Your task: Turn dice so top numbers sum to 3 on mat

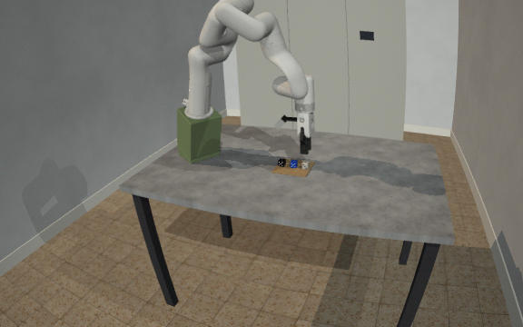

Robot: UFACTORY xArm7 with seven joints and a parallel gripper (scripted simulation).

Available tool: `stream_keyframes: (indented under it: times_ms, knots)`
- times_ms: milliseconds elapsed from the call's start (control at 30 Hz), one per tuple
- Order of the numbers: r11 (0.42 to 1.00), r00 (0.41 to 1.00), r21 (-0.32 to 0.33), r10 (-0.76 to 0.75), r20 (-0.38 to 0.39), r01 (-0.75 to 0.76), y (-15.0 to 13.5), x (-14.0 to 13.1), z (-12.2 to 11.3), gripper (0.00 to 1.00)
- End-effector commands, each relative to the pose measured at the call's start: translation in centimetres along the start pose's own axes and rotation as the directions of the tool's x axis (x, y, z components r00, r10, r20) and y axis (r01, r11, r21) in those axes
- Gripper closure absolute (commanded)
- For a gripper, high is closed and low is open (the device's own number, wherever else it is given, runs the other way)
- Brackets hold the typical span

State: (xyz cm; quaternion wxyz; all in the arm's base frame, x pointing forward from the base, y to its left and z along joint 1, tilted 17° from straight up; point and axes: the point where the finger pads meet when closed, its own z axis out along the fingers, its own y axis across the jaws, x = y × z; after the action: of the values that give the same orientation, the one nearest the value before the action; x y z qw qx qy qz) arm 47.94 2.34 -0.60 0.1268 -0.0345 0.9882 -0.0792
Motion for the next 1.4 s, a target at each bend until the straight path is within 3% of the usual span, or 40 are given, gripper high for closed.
stream_keyframes:
  times_ms: [0, 267, 300, 1033, 1367]
  knots:
    - [1.000, 1.000, -0.004, -0.001, -0.004, 0.001, 0.0, -0.1, -2.0, 0.58]
    - [1.000, 1.000, -0.004, -0.001, -0.004, 0.001, 0.0, -0.1, -2.4, 0.58]
    - [1.000, 1.000, -0.004, -0.001, -0.004, 0.001, 0.0, -0.1, -2.4, 0.00]
    - [1.000, 1.000, -0.004, -0.001, -0.004, 0.001, 0.0, -0.1, -2.5, 0.00]
    - [1.000, 1.000, -0.004, -0.001, -0.004, 0.001, 0.0, -0.1, -5.9, 0.00]
